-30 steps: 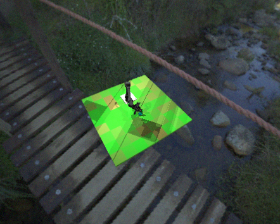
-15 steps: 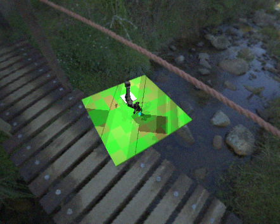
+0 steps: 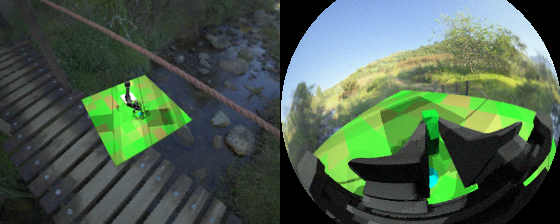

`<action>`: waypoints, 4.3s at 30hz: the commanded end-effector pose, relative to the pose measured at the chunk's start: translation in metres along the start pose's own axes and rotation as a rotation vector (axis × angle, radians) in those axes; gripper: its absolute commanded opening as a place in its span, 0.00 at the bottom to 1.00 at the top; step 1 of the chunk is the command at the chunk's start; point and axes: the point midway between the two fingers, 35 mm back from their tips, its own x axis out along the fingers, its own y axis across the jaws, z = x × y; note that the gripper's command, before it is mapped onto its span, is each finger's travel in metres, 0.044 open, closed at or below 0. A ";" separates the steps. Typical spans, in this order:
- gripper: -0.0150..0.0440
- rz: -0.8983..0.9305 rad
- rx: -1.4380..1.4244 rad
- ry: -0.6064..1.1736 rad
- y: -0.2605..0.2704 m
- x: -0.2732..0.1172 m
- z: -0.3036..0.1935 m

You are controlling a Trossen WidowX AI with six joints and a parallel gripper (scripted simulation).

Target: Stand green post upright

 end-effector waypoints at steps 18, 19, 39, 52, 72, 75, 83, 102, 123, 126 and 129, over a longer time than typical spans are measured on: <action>0.29 0.047 -0.049 -0.065 0.021 -0.018 -0.001; 0.29 0.050 -0.051 -0.067 0.022 -0.019 -0.001; 0.29 0.058 -0.061 -0.076 0.026 -0.021 -0.001; 0.29 0.058 -0.063 -0.074 0.020 -0.015 -0.027; 0.29 0.059 -0.065 -0.070 0.019 -0.008 -0.073; 0.29 0.059 -0.065 -0.070 0.020 -0.008 -0.080; 0.29 0.060 -0.065 -0.066 0.022 -0.006 -0.092; 0.43 0.066 -0.066 -0.047 0.021 -0.002 -0.108; 0.93 0.063 -0.065 -0.057 0.018 -0.005 -0.078; 0.93 0.062 -0.064 -0.061 0.018 -0.008 -0.066; 0.93 0.061 -0.063 -0.065 0.019 -0.010 -0.054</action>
